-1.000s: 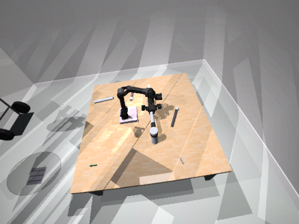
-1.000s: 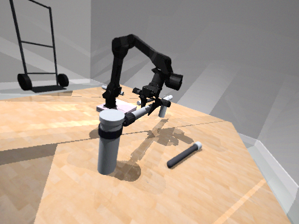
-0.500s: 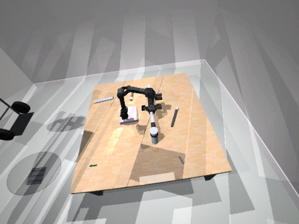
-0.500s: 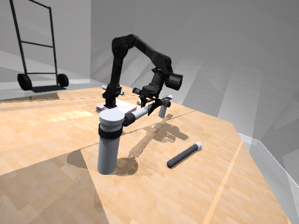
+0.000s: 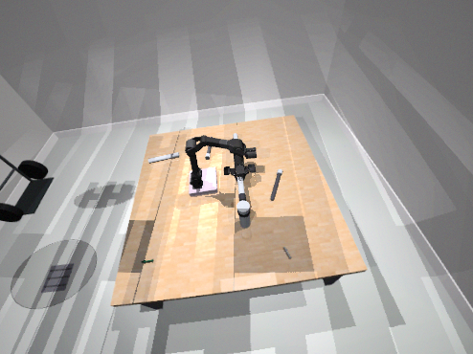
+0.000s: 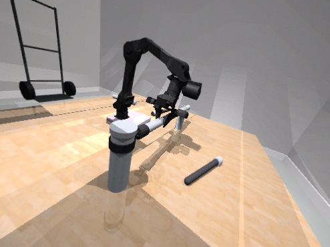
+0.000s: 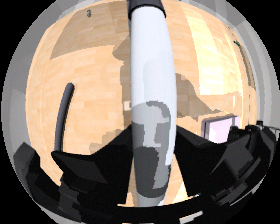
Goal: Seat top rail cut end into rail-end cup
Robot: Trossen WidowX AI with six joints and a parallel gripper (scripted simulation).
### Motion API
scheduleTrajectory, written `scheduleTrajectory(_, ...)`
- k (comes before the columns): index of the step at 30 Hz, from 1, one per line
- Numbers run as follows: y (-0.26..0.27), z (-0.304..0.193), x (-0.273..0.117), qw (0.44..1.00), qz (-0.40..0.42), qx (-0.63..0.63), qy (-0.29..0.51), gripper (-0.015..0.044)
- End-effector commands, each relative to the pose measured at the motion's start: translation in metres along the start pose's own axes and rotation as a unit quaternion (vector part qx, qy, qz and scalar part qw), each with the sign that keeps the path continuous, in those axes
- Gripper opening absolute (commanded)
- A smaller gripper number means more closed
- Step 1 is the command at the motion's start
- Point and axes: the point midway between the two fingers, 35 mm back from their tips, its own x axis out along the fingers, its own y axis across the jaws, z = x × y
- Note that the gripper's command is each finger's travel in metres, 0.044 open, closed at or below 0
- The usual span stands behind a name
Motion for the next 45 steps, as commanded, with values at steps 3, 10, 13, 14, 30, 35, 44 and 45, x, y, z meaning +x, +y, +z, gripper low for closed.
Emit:
scheduleTrajectory(3, 0.000, 0.001, 0.000, 1.000, 0.000, 0.000, 0.000, 0.0000)
scheduleTrajectory(10, 0.000, 0.005, 0.001, 1.000, 0.000, 0.000, 0.000, 0.0000)
scheduleTrajectory(13, 0.000, 0.007, 0.001, 1.000, 0.000, 0.000, 0.000, 0.0000)
scheduleTrajectory(14, 0.000, 0.007, 0.001, 1.000, 0.000, 0.000, 0.000, 0.0000)
scheduleTrajectory(30, 0.000, 0.018, 0.001, 1.000, 0.000, 0.000, -0.001, 0.0000)
scheduleTrajectory(35, 0.001, 0.021, 0.001, 1.000, 0.000, 0.000, -0.001, 0.0000)
scheduleTrajectory(44, 0.001, 0.027, 0.002, 1.000, 0.000, 0.000, -0.001, 0.0000)
scheduleTrajectory(45, 0.001, 0.028, 0.002, 1.000, 0.000, 0.000, -0.001, 0.0000)
